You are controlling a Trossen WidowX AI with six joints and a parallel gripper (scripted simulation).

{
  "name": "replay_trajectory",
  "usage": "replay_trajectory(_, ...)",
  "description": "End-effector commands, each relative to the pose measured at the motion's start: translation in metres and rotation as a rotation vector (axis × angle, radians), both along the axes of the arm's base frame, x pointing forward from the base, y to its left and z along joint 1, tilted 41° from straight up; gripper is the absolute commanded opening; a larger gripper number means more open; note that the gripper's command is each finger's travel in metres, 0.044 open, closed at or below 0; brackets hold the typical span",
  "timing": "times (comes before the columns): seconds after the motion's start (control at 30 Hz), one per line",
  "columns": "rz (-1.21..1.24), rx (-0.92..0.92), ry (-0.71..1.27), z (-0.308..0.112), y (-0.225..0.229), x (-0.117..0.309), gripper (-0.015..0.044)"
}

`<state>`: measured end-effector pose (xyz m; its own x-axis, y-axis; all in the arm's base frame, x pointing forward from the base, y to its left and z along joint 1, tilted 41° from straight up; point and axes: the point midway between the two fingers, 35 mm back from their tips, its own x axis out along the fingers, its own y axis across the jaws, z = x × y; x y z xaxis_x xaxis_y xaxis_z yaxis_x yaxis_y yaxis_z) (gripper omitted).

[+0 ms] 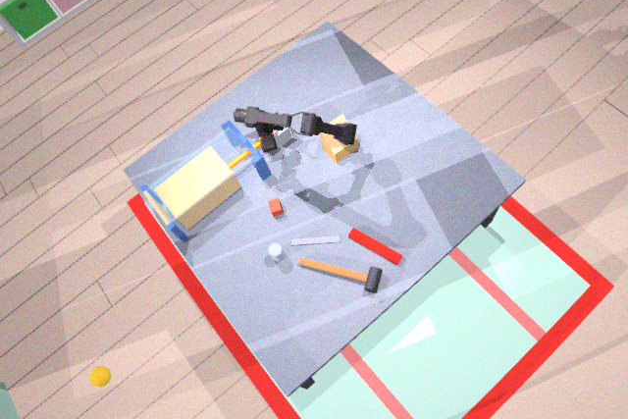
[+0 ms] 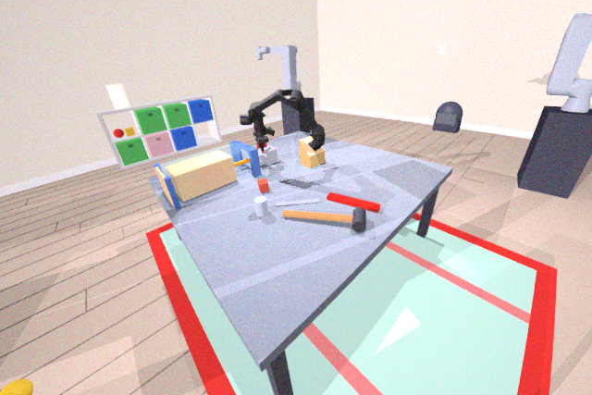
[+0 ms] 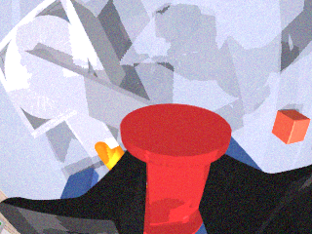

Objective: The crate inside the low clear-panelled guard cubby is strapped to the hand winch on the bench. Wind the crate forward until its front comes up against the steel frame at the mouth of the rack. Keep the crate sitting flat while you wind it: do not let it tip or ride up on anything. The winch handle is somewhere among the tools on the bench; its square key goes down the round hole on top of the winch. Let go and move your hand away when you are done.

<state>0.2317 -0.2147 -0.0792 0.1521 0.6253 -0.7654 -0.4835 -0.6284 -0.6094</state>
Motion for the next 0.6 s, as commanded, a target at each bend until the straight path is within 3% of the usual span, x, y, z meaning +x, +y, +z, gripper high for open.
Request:
replay_trajectory(0.0,0.000,-0.001,0.000,0.0001,-0.0005,-0.0002,0.0000)
replay_trajectory(0.57,-0.006,0.003,-0.001,-0.0004,0.0051,-0.0022,0.0000)
